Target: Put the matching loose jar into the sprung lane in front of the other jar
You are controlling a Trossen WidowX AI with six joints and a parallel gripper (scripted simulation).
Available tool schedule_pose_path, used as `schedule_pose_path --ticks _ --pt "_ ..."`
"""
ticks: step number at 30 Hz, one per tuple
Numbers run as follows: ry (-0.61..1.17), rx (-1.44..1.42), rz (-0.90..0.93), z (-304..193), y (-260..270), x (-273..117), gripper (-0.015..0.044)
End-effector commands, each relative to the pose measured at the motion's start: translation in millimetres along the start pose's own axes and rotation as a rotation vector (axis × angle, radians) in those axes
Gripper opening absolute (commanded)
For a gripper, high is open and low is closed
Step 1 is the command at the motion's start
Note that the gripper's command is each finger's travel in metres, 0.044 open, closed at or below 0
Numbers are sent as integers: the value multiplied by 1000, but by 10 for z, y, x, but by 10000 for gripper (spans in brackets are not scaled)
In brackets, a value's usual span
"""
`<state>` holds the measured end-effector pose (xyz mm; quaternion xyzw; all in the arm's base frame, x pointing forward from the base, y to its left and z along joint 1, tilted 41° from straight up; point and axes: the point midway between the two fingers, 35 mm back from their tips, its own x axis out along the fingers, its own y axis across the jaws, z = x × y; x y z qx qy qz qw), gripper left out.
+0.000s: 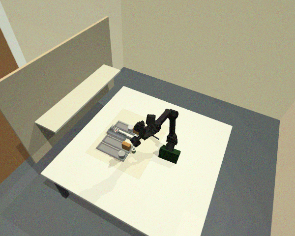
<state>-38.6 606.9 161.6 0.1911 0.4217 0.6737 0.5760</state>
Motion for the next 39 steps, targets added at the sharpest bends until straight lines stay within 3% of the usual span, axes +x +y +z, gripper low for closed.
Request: schedule_pose_path --ticks 1,10,20,26,33,39 --pt "-2 46 -213 82 -662 -115 440" --pt "6 159 -724 216 -2049 -852 440" --pt "111 281 -1281 47 -3106 -2166 440" --pt "244 347 -1603 -143 -3401 -3112 440" --pt "493 414 -1938 -364 -3390 -4232 440" --pt "558 426 -1998 -367 -3382 -4430 440"
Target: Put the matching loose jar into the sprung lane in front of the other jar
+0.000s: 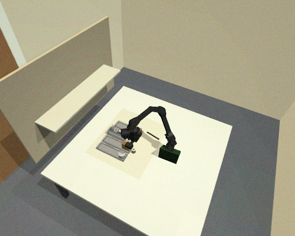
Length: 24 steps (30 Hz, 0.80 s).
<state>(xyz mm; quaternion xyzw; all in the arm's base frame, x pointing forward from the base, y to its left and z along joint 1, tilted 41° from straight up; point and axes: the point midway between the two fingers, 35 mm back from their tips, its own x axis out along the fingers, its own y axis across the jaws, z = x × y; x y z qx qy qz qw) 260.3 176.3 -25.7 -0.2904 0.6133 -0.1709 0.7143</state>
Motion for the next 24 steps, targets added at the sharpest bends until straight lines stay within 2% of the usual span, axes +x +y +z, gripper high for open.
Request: schedule_pose_path --ticks 1,16,24 --pt "8 -25 -27 -22 -34 14 440" --pt "7 -25 -28 -6 -39 435 440" --pt "7 -25 -28 -5 -40 509 440"
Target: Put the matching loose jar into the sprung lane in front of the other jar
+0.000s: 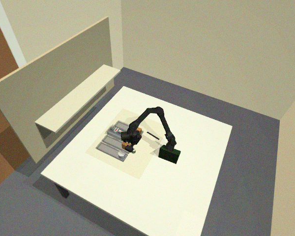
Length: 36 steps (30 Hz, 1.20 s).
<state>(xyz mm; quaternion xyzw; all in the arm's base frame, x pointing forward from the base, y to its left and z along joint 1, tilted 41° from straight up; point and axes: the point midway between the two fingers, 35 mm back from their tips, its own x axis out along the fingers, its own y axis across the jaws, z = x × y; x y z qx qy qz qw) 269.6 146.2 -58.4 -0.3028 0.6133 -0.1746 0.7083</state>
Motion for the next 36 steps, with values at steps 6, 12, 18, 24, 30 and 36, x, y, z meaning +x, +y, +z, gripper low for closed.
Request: schedule_pose_path --ticks 6,12,18,24,30,36 --pt "2 -8 -6 -6 0 152 440" --pt "2 -8 -6 -7 -2 247 440" --pt "2 -8 -7 -10 -5 316 440" --pt "2 -8 -7 -10 -5 316 282" --pt "2 -8 -7 -10 -5 316 164" --pt "2 -12 -7 -16 -3 317 85"
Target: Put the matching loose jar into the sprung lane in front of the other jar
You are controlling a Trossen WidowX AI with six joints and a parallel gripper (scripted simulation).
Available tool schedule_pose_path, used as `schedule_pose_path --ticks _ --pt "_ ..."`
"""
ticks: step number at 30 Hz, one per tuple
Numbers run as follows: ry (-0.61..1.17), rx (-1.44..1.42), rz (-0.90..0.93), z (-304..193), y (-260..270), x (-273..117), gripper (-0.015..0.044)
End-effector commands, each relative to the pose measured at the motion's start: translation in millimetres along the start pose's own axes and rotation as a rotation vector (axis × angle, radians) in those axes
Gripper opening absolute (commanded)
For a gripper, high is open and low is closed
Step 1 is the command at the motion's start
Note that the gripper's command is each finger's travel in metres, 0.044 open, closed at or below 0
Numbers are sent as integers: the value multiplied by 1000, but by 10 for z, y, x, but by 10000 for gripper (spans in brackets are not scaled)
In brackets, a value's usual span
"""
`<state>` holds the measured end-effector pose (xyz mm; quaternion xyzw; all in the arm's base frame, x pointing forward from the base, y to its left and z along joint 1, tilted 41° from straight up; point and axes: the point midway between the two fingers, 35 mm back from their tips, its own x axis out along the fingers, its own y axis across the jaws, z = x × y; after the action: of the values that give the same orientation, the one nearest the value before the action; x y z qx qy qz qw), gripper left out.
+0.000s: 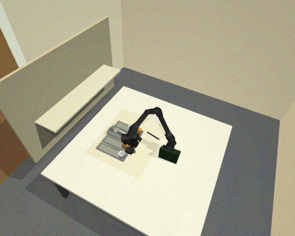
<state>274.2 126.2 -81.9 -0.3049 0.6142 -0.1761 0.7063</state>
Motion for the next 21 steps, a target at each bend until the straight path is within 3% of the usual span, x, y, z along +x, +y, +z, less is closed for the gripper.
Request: schedule_pose_path --ticks 1,4,21 --pt "1 -23 -5 -23 9 5 59" --pt "16 -102 -19 -140 44 -5 0" --pt "-1 -12 1 -28 5 -1025 0"
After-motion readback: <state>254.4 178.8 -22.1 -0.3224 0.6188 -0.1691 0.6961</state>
